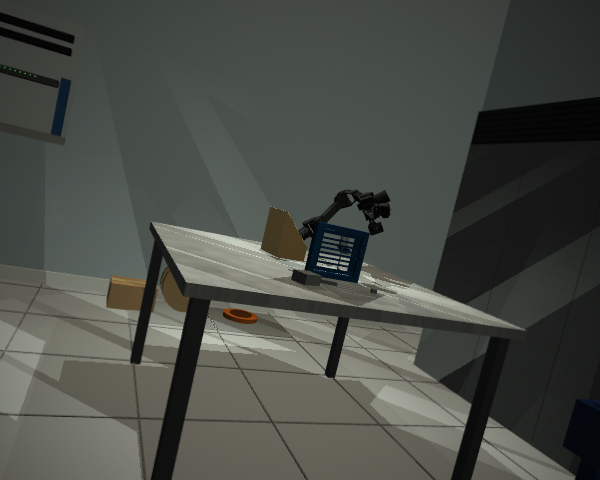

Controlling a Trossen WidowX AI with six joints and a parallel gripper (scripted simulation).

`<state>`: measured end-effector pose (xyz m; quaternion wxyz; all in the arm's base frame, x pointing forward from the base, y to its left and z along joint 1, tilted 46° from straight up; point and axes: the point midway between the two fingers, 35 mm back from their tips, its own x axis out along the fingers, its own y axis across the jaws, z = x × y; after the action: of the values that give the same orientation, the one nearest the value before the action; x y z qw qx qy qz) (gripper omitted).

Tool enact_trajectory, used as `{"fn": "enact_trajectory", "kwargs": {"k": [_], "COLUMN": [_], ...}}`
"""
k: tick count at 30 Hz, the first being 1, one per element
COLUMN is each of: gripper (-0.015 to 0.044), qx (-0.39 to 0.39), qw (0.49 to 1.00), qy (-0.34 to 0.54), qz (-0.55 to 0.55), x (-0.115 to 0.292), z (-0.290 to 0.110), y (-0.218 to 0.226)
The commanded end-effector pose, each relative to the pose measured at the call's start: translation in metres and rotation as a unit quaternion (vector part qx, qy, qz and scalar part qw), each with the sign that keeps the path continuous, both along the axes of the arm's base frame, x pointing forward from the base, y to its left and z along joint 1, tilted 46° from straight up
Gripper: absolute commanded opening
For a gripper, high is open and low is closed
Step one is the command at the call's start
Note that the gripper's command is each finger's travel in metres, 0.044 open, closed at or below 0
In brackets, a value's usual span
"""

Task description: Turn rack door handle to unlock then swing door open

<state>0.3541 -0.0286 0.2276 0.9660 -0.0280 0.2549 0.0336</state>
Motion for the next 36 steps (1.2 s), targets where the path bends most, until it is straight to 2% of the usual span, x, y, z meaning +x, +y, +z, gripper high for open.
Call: {"fn": "enact_trajectory", "kwargs": {"k": [1, 18, 36], "gripper": [0.0286, 0.0286, 0.0286], "qx": [0.007, 0.095, 0.272], "qw": [0.998, 0.959, 0.869], "qy": [0.054, 0.260, 0.401], "qz": [0.013, 0.057, 0.096], "x": [0.002, -0.011, -0.035], "z": [-0.016, -0.068, -0.084], "y": [-0.006, -0.031, -0.050]}}
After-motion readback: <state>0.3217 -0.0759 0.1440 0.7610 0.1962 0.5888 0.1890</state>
